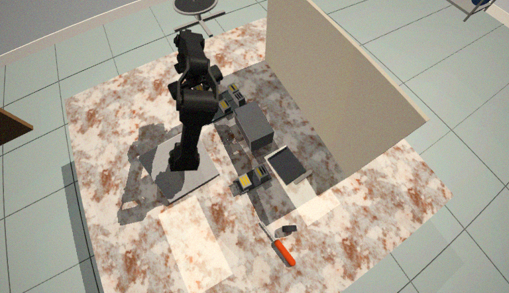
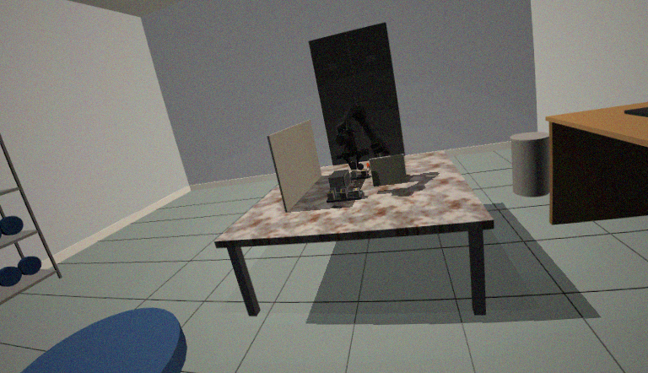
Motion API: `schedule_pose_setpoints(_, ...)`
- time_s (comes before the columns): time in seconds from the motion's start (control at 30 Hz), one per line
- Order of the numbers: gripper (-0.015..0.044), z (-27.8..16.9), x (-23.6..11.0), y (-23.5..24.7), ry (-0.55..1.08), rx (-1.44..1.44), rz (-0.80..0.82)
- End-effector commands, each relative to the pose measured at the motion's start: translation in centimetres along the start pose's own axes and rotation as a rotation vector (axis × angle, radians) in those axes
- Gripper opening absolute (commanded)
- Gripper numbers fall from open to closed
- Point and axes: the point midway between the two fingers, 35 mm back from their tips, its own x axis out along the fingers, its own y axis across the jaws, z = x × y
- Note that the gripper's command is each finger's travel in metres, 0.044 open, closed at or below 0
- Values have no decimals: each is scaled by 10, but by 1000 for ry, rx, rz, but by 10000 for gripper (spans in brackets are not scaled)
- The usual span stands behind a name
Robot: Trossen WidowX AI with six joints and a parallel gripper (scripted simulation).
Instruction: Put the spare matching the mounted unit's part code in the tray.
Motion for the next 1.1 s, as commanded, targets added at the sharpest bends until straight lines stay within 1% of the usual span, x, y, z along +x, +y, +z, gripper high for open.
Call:
schedule_pose_setpoints(0.0,0,0,-7,1,-1,9,5)
schedule_pose_setpoints(0.13,0,-5,-11,-11,-15,8,9)
schedule_pose_setpoints(0.5,0,-43,-25,-72,-74,-3,13)
schedule_pose_setpoints(0.77,0,-84,-29,-114,-96,-9,3)
schedule_pose_setpoints(1.07,0,-143,-29,-153,-99,-8,-11)
